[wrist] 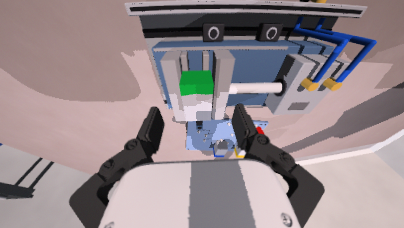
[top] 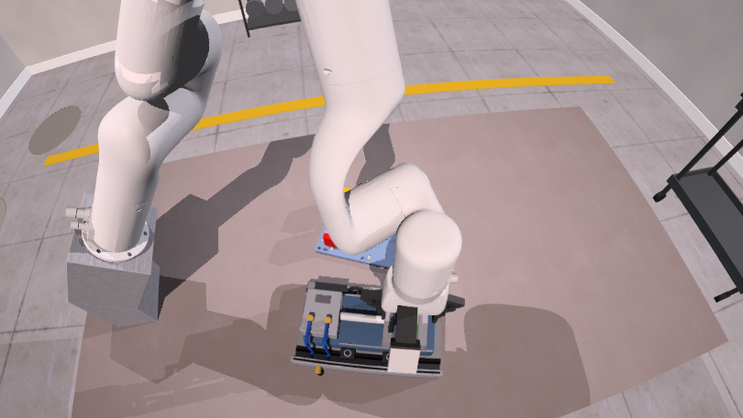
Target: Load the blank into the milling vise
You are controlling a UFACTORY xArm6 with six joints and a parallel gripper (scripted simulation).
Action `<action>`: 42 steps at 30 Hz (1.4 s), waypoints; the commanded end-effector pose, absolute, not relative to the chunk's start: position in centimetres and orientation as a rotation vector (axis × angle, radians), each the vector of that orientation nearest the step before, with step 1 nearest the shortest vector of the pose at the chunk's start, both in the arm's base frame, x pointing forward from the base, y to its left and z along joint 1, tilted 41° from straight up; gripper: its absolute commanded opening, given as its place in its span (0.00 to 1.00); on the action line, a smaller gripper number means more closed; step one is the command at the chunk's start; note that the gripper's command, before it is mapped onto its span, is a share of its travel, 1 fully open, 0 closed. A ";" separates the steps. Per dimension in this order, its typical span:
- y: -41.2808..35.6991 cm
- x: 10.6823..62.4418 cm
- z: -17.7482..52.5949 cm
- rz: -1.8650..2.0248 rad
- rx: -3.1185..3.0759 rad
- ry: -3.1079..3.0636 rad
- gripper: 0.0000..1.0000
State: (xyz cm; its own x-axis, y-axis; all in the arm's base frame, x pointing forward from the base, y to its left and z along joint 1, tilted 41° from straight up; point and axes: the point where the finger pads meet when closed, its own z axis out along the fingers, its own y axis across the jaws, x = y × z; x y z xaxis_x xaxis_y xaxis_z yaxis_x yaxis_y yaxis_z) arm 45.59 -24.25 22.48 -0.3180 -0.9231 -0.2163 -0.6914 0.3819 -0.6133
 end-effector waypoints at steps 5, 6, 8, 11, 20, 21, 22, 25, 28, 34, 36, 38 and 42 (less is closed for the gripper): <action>-24.3 45.6 22.7 -0.568 -1.382 2.106 1.00; -24.3 45.2 23.1 -0.568 -1.382 2.106 1.00; -24.2 44.4 24.0 -0.568 -1.382 2.106 1.00; -24.1 43.2 25.4 -0.568 -1.382 2.106 1.00; -24.0 41.7 27.2 -0.568 -1.382 2.106 1.00; -24.0 41.7 27.2 -0.568 -1.382 2.106 1.00; -24.0 41.7 27.2 -0.568 -1.382 2.106 1.00; -24.0 41.1 28.0 -0.570 -1.382 2.105 1.00; -23.9 40.3 28.9 -0.569 -1.382 2.105 1.00; -23.8 39.2 30.1 -0.568 -1.382 2.106 1.00; -23.8 39.2 30.1 -0.568 -1.382 2.106 1.00; -23.8 39.2 30.1 -0.568 -1.382 2.106 1.00; -23.9 39.5 29.8 -0.569 -1.382 2.105 1.00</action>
